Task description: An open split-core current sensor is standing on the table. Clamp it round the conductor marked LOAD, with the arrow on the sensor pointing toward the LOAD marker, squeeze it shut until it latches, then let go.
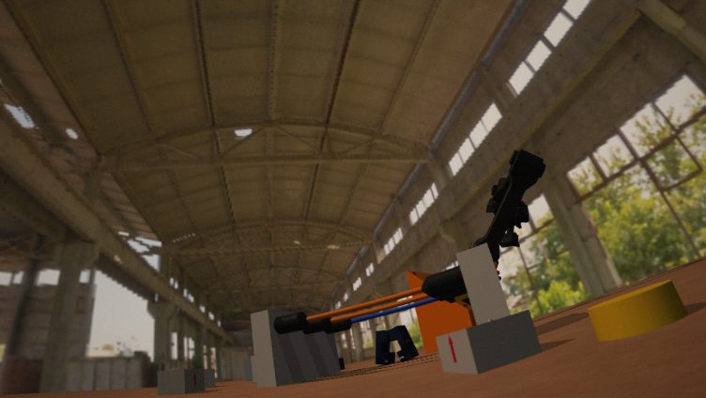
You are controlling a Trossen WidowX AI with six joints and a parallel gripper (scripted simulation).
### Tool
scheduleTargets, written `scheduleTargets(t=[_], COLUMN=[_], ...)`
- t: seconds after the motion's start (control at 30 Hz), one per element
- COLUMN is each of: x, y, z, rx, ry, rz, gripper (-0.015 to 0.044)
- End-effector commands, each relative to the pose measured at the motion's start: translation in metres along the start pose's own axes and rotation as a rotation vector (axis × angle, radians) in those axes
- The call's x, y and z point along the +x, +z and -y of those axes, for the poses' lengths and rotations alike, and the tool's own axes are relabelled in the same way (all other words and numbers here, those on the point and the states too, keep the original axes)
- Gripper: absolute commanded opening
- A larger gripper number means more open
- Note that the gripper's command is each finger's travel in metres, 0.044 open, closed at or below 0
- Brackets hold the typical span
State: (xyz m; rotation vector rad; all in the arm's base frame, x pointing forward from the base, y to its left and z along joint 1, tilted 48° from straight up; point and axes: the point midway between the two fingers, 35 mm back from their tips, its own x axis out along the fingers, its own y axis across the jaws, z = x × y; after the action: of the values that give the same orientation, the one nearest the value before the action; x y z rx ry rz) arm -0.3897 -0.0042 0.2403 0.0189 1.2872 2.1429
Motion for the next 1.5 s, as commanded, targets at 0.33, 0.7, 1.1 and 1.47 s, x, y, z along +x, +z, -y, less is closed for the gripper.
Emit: scheduleTargets(t=[0.33,0.7,1.1,1.47], x=[-0.123,-0.301,-0.489,-0.613], y=[-0.104,-0.164,-0.139,-0.034], z=[-0.042,-0.035,0.032,0.129], rx=[-0.212,-0.47,-0.686,-0.721], ry=[0.329,0.766,1.327,1.928], rz=[-0.424,-0.847,-1.23,-1.557], gripper=[0.044,0.044,0.044,0.044])
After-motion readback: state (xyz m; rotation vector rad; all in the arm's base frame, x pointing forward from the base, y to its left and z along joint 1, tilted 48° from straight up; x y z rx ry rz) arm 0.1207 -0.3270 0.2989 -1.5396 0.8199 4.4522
